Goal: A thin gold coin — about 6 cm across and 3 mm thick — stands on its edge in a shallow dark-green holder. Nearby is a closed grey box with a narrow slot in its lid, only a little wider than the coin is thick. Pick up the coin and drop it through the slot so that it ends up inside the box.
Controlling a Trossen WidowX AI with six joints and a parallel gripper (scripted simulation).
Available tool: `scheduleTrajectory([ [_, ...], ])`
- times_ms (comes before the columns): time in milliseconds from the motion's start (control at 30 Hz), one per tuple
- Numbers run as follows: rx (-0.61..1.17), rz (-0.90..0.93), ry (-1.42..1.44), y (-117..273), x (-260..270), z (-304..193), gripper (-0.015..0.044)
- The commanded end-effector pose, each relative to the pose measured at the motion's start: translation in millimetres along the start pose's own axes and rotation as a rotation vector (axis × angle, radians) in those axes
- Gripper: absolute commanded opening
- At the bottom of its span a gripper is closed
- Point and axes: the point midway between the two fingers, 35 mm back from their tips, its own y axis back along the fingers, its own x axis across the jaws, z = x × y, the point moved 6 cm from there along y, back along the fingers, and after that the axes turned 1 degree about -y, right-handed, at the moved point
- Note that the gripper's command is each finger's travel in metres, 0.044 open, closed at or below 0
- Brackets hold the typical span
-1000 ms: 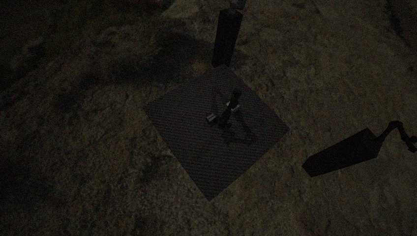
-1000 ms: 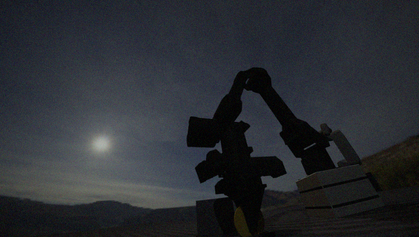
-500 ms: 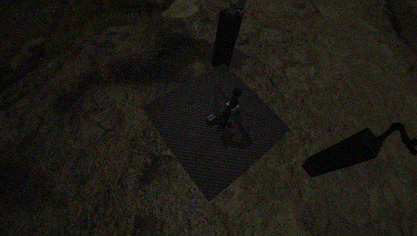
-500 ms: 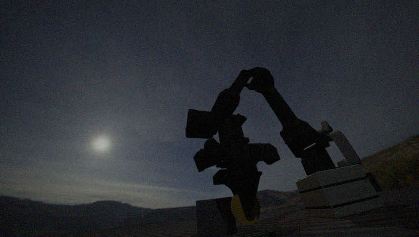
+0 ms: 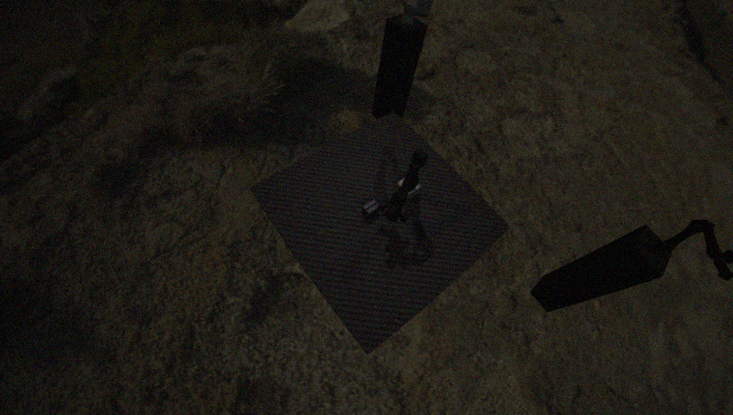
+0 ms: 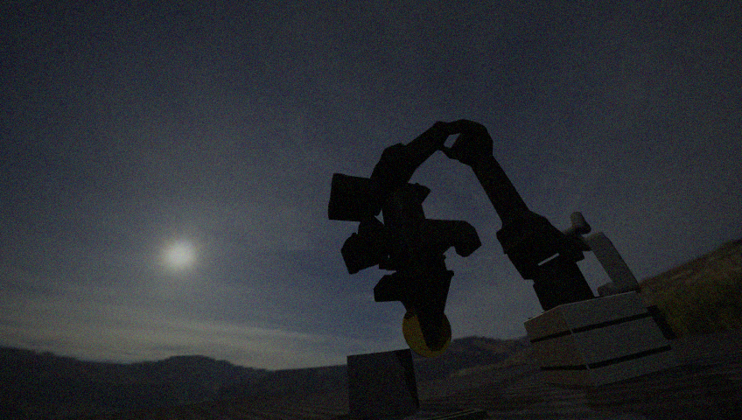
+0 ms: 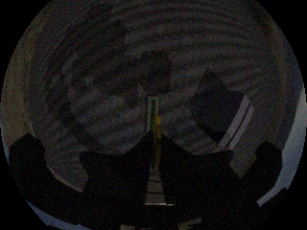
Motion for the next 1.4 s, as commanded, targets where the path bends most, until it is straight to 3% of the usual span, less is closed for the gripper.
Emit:
scheduleTrajectory([
  [0, -0.007, -0.002, 0.003, 10.3, 0.0, 1.1, 0.0],
  [367, -0.007, -0.002, 0.003, 36.7, -0.2, -2.8, 0.0],
  [833, -0.007, 0.0, -0.355, 37.5, 2.8, -5.7, 0.0],
  [1367, -0.01, 0.005, -0.391, 38.8, -19.6, 1.5, 0.0],
])
